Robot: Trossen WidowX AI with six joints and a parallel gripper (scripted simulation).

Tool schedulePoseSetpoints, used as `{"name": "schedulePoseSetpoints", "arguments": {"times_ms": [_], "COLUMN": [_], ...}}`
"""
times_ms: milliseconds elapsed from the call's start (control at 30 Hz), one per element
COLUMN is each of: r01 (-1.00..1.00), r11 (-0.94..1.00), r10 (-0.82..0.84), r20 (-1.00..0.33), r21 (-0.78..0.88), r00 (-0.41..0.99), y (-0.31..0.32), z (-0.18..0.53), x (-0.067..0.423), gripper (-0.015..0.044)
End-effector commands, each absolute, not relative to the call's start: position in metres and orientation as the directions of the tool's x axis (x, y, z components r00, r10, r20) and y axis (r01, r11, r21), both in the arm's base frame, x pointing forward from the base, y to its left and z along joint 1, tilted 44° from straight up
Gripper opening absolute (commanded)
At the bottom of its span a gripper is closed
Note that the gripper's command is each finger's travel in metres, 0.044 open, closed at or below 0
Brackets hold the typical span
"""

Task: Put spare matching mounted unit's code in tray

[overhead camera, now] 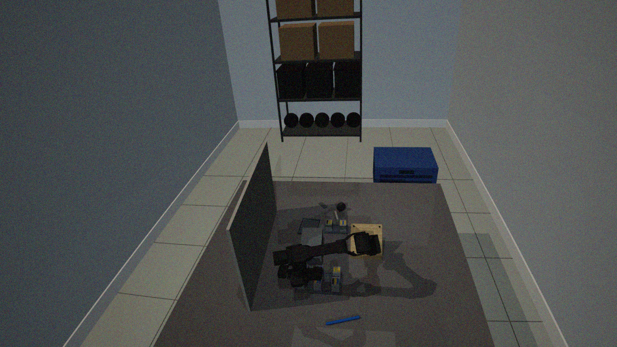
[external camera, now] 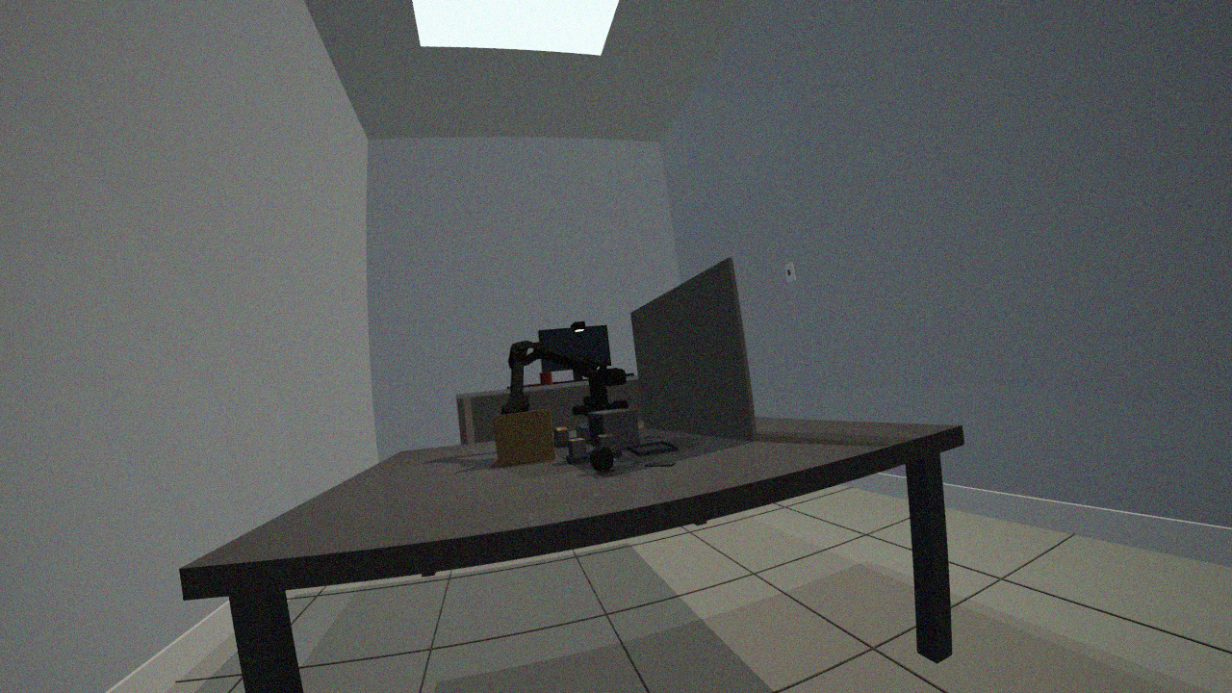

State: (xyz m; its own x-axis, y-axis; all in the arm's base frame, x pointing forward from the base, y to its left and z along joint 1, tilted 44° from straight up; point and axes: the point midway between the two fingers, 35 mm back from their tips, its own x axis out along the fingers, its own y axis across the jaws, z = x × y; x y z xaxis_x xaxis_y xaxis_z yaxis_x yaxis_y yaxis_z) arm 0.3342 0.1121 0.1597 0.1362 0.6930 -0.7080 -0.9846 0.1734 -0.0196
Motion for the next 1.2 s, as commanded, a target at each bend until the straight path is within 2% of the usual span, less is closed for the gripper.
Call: {"name": "schedulePoseSetpoints", "arguments": {"times_ms": [0,133,267,533,1167], "r01": [-0.985,-0.985,-0.985,-0.985,-0.984], "r11": [0.173,0.173,0.173,0.173,0.176], "r10": [0.693,0.693,0.693,0.693,0.686], "r20": [-0.708,-0.708,-0.708,-0.708,-0.715], "r21": [-0.02,-0.02,-0.02,-0.02,-0.016], "r00": [0.136,0.136,0.136,0.136,0.134], "y": [0.112,0.112,0.112,0.111,0.057], "z": [0.16,0.16,0.16,0.16,0.215], "x": [0.334,0.334,0.334,0.334,0.323], "gripper": [0.0123,0.0096,0.0,0.0,0.0]}}
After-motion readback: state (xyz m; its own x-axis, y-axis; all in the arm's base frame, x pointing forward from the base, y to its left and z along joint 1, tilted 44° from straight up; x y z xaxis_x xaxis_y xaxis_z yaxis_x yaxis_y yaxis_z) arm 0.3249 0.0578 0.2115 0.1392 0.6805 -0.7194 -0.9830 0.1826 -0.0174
